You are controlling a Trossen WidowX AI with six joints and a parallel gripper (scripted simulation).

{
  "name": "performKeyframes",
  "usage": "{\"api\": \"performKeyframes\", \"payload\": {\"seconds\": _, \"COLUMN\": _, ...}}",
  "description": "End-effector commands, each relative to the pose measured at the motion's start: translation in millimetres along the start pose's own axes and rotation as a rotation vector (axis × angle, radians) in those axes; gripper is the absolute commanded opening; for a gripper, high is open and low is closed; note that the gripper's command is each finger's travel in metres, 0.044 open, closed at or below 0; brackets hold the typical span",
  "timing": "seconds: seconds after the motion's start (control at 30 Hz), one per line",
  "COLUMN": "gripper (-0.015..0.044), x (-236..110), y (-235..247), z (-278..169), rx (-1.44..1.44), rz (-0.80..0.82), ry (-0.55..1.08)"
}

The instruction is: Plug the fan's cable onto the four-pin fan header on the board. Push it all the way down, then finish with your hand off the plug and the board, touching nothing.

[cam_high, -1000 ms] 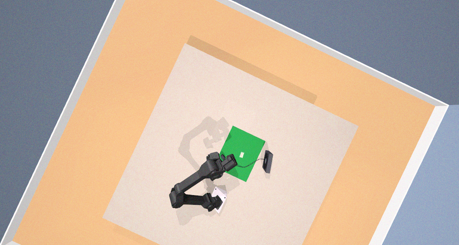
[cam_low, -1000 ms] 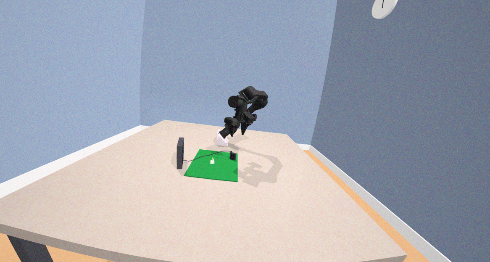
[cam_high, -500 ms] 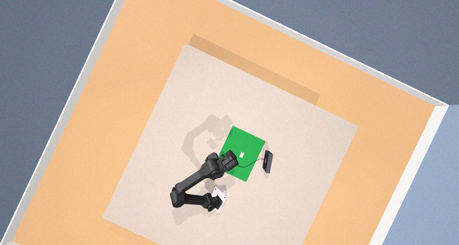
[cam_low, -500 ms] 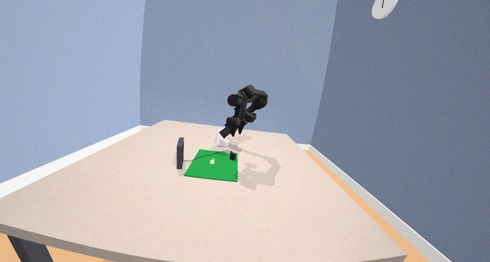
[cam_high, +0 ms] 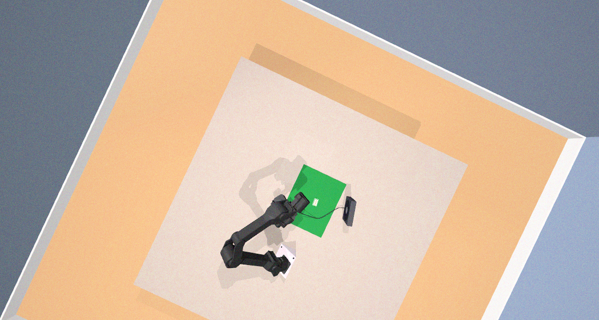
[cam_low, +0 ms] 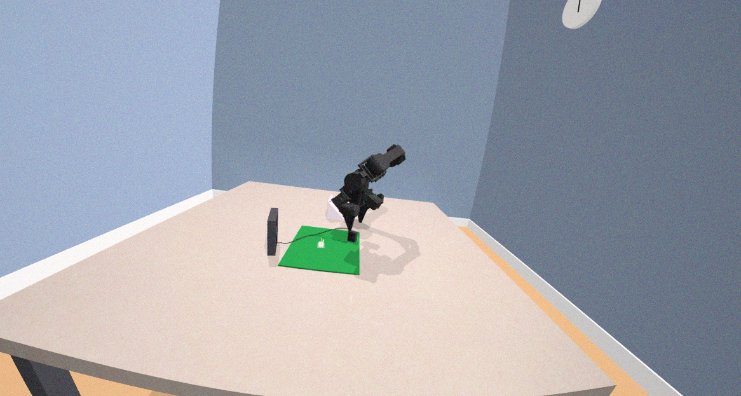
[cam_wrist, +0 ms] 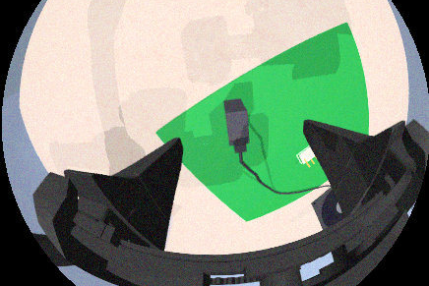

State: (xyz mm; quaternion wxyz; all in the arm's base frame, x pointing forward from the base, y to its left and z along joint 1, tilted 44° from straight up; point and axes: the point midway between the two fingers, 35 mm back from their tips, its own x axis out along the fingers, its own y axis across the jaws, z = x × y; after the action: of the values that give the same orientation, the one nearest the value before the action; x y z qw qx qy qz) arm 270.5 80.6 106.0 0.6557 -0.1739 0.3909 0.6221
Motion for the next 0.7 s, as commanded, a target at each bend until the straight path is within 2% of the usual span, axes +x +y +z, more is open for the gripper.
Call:
{"api": "performKeyframes", "payload": {"seconds": 0.0, "gripper": 0.044, "x": 4, "y": 2, "z": -1, "rx": 0.008, "rz": 0.009, "ry": -0.004}}
{"api": "performKeyframes", "payload": {"seconds": 0.67, "gripper": 0.044, "x": 34, "y": 2, "z": 0, "rx": 0.008, "rz": 0.008, "ry": -0.003}}
